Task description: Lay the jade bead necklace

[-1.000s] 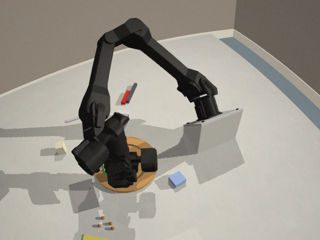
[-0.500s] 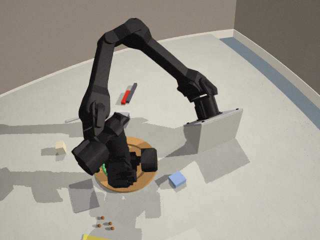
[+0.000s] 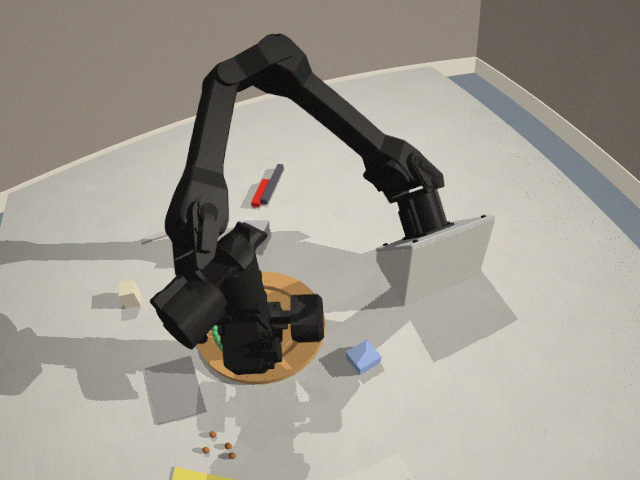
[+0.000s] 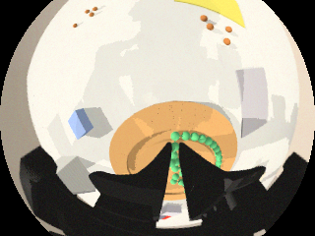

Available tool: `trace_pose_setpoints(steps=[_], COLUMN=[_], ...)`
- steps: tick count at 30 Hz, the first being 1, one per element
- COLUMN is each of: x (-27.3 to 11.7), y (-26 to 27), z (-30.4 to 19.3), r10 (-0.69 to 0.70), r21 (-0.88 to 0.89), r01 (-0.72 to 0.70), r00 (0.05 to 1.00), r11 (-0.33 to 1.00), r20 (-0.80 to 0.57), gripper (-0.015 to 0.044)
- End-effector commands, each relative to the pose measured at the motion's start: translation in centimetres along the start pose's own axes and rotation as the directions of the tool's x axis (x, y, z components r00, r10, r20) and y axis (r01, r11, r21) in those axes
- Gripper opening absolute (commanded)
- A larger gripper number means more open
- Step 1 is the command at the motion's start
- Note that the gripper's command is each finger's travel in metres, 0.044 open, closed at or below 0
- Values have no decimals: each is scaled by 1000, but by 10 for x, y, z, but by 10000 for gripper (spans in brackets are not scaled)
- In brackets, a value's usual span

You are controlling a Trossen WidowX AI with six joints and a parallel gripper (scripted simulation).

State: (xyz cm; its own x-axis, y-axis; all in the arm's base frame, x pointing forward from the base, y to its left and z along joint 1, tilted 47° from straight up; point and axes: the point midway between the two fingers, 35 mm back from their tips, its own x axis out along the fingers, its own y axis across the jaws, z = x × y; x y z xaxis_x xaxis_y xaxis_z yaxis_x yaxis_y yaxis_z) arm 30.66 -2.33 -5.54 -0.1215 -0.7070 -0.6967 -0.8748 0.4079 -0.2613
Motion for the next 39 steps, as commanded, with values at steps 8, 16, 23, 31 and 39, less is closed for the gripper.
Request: trace_pose_setpoints(steps=[8,16,23,31,39], x=[-1,-14,-14,-14,-5], y=[0,0,9,12,12], z=[0,0,7,10,9], r10=[0,-2,-2,-2,-2], r21=[0,-7,-7,-7,-7], r01=[0,2,2,2,2], r00=[1000,1000,1000,1000,1000], r11=[1000,1000,1000,1000,1000], r20=[0,-5,-4,-4,-4], gripper=[0,0,0,0,0])
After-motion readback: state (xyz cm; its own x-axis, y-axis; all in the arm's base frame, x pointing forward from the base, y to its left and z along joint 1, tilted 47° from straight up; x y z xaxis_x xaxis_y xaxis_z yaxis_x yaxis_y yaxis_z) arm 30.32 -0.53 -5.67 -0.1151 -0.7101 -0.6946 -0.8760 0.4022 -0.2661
